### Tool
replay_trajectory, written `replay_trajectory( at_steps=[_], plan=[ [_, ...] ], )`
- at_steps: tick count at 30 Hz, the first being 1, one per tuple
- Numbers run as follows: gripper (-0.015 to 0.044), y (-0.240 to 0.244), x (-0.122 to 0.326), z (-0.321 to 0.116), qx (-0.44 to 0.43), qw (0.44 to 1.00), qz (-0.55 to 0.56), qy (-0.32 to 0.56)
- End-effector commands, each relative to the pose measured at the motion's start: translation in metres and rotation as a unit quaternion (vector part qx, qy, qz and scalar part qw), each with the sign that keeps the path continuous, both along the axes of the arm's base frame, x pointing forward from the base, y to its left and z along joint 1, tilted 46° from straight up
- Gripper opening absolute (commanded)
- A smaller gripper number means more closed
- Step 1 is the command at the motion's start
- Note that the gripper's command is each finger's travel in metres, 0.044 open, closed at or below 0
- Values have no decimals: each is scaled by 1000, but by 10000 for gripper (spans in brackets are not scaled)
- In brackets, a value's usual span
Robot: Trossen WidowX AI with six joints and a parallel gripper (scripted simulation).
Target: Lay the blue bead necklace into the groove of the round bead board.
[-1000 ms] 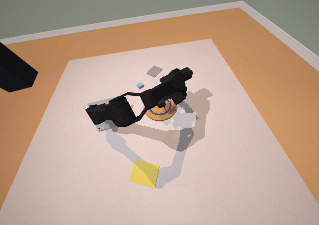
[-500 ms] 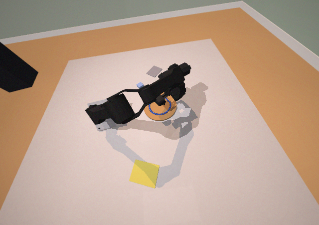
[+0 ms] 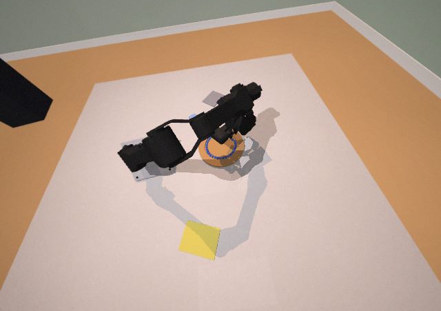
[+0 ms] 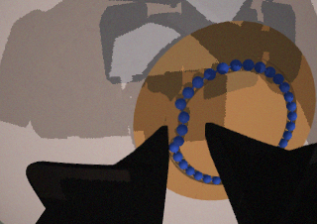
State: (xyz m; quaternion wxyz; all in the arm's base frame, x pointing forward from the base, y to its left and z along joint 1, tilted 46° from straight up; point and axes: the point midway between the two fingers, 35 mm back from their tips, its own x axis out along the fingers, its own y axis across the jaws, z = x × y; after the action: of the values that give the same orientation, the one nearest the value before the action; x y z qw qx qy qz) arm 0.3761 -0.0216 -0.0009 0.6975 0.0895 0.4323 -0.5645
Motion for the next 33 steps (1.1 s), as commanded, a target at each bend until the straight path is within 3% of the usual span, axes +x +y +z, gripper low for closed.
replay_trajectory(
  at_steps=[1, 30, 33],
  plan=[
    [120, 1, 0, 0, 0, 1000, 1, -1],
    [120, -21, -3, -23, -1, 1000, 1, 6],
    [41, -20, -2, -21, 1, 1000, 0, 3]
  ],
)
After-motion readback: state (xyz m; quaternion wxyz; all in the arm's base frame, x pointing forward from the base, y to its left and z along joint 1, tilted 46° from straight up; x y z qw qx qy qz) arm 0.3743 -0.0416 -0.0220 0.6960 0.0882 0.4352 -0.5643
